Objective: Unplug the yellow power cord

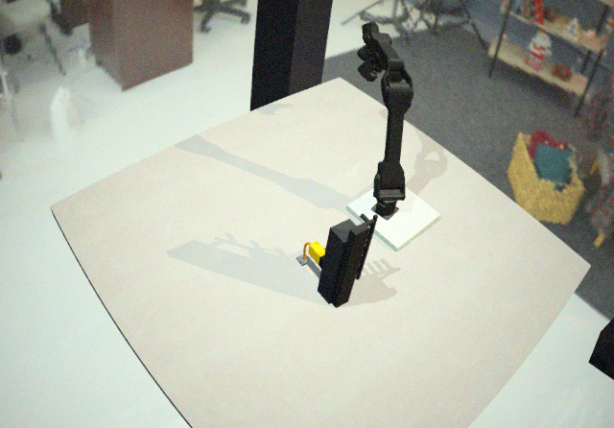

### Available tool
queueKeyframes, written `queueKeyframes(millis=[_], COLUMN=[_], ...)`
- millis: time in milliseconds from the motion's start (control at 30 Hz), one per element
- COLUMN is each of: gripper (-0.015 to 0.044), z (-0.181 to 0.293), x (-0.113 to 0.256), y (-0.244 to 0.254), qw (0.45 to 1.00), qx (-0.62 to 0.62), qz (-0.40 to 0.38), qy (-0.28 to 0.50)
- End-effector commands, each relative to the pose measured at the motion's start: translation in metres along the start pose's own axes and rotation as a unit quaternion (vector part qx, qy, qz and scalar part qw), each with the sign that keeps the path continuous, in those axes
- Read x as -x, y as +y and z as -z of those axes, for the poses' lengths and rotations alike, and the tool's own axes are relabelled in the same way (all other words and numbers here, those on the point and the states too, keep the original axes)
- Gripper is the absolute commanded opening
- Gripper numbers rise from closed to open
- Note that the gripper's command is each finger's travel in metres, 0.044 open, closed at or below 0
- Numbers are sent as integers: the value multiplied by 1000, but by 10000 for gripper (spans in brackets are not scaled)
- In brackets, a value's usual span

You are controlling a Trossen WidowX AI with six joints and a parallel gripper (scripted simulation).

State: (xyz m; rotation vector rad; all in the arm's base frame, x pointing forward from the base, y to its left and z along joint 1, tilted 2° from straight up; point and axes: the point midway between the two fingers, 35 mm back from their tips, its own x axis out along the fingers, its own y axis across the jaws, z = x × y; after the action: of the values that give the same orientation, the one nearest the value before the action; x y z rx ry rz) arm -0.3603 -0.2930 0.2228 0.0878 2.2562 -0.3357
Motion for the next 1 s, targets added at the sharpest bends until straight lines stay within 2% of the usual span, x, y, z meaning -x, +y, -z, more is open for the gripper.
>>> queueKeyframes(millis=[0,267,600,800,967], gripper=[374,164,160,160,160], z=[-2,-116,-267,-345,-380], x=[1,59,161,220,248], y=[-2,-53,-57,-17,11], qw=[1000,986,940,904,882], qx=[-3,-131,-252,-311,-346], qz=[2,57,61,18,-18], qy=[-2,-90,-222,-293,-320])
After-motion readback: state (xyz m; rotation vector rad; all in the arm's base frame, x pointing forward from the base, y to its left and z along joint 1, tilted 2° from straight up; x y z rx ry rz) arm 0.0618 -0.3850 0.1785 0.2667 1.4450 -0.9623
